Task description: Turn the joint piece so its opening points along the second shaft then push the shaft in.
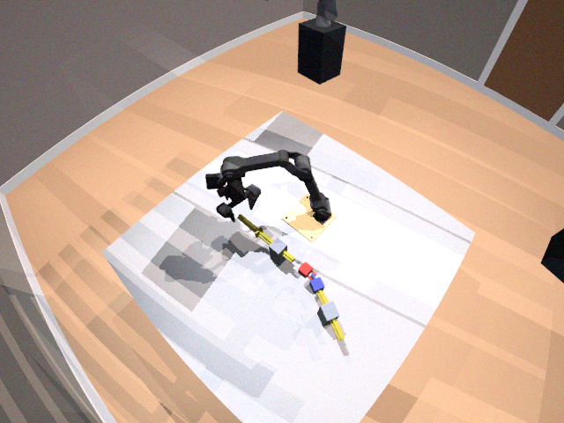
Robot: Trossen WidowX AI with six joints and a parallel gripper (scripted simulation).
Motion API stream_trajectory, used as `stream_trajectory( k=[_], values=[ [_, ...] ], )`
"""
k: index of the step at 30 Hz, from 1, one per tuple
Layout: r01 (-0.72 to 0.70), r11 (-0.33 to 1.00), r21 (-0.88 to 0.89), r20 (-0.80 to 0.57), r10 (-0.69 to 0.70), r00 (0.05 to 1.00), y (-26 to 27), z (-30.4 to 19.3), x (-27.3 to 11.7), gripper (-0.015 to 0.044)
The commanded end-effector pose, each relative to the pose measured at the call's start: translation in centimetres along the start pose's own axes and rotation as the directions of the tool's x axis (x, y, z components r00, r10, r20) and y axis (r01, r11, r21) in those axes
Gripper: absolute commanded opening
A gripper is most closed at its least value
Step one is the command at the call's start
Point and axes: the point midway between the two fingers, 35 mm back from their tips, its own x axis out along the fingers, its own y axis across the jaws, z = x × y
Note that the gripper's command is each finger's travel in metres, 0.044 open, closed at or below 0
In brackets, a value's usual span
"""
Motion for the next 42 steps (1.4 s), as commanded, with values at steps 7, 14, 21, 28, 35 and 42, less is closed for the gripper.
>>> stream_trajectory(
  k=[7,14,21,28,35,42],
  values=[
    [0.119,0.993,-0.026,0.21,-0.111,0.971,-0.1,0.2,3.7,0.044],
    [0.119,0.993,-0.026,0.21,-0.111,0.971,-0.1,0.3,4.1,0.044],
    [0.119,0.993,-0.026,0.21,-0.111,0.971,-0.2,0.5,5.2,0.044],
    [0.119,0.993,-0.026,0.21,-0.111,0.971,-0.3,0.7,6.3,0.044],
    [0.119,0.993,-0.026,0.21,-0.111,0.971,-0.4,0.8,6.6,0.0361],
    [0.119,0.993,-0.026,0.21,-0.111,0.971,-0.4,0.8,6.6,0.0177]
  ],
)
